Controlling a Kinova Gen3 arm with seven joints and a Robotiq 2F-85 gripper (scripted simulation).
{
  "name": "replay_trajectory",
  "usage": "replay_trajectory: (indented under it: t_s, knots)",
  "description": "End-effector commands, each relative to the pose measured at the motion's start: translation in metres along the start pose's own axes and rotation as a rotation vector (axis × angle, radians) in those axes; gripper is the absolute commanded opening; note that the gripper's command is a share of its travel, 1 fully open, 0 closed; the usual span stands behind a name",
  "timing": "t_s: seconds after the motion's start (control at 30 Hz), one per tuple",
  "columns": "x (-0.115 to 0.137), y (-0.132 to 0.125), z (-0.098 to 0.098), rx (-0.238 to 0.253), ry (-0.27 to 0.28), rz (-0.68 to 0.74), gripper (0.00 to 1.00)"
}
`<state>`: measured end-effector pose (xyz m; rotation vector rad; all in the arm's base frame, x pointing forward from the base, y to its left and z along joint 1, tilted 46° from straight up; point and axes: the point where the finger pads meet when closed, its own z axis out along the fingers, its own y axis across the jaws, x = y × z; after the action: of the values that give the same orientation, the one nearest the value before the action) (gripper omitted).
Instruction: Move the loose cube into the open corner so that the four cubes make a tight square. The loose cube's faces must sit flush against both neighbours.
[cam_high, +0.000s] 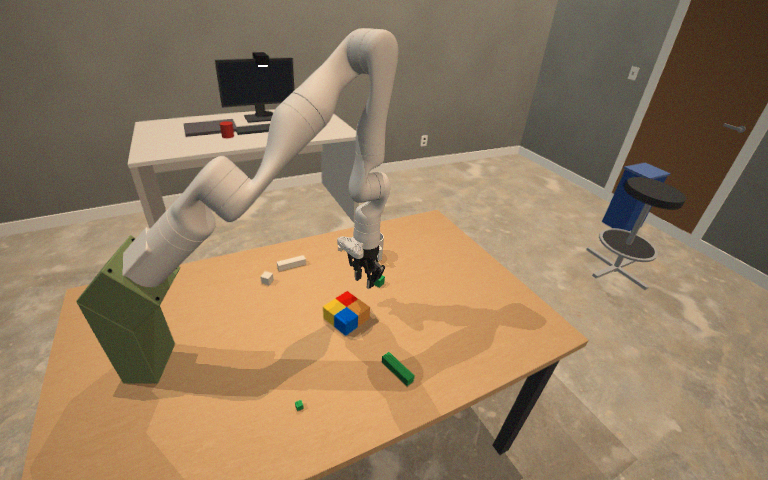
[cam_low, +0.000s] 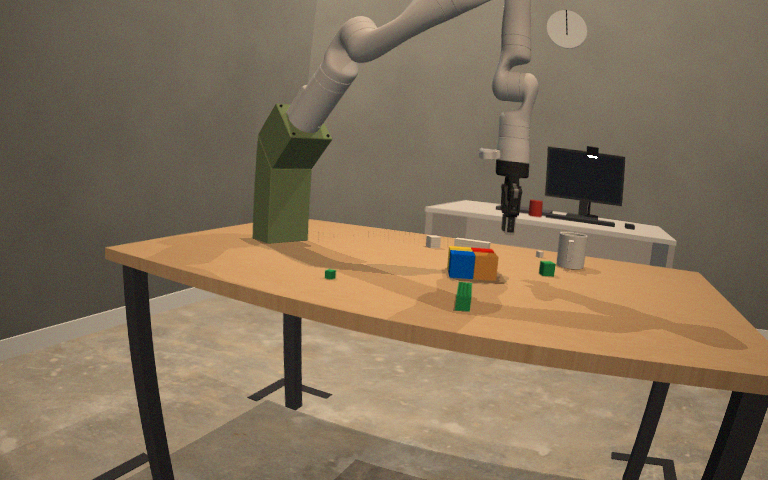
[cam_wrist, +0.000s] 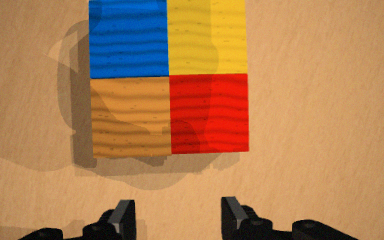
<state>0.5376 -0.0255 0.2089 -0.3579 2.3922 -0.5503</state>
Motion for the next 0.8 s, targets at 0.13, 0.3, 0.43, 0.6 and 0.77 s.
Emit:
replay_trajectory:
  t_s: [0.13, 0.3, 0.43, 0.6, 0.77]
  knots:
    - [0.003, -0.003, 0.024, 0.014, 0.004, -0.007, 0.53]
    - [0.003, -0.003, 0.034, 0.014, 0.004, -0.007, 0.53]
    - [0.003, -0.003, 0.046, 0.014, 0.004, -0.007, 0.53]
    - [0.003, -0.003, 0.06, 0.014, 0.004, -0.007, 0.53]
    - [0.003, -0.003, 0.07, 0.014, 0.004, -0.007, 0.53]
